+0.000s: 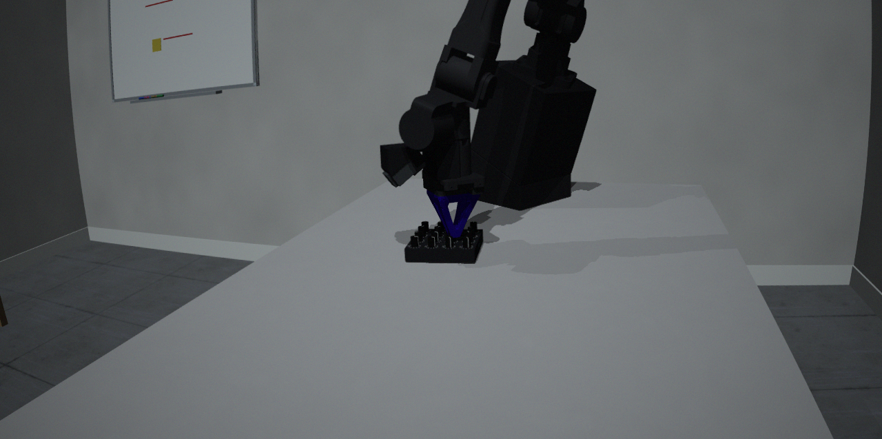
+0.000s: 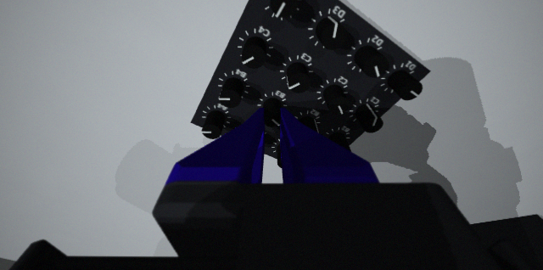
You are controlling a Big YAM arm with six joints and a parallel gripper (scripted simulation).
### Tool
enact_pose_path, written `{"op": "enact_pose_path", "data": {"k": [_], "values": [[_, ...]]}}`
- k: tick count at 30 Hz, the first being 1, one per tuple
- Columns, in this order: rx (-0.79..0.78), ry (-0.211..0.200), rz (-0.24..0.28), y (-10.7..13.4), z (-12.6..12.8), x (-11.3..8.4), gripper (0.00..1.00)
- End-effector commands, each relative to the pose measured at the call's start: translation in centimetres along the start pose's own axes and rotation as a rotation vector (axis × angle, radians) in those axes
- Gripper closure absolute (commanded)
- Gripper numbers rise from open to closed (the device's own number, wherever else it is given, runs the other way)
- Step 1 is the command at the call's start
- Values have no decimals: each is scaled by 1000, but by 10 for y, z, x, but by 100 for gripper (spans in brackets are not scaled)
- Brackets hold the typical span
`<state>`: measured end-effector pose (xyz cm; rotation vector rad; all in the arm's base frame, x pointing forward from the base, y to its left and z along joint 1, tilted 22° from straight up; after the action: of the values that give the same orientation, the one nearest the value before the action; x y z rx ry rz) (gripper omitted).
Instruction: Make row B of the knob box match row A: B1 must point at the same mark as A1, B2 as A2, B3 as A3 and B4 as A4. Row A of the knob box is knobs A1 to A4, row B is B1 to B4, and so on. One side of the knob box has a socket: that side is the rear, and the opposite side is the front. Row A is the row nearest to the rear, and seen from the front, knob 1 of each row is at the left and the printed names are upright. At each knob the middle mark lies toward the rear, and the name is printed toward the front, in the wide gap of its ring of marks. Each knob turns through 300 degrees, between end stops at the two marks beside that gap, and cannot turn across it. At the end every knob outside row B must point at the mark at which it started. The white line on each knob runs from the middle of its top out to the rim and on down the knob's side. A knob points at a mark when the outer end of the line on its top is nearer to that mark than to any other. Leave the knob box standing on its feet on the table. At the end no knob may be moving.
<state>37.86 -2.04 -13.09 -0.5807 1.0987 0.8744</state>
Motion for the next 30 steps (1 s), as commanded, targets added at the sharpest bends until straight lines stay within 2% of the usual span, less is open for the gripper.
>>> {"op": "enact_pose_path", "data": {"k": [1, 15, 17, 30], "values": [[-117, -9, -11, -6, 6, 2, 93], [-456, -10, -16, -7, 7, 2, 93], [-456, -10, -16, -7, 7, 2, 93], [-720, -10, -18, -7, 8, 1, 93]]}}
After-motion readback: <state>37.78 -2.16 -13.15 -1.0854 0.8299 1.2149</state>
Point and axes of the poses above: the point where the finger pads meet when closed, its own x axis out along the fingers, its own z axis across the jaws, y = z × x, the point moved 4 cm from there along -x, back along the fingers, and after that the axes turned 14 degrees about -x, right-handed, at the moved point
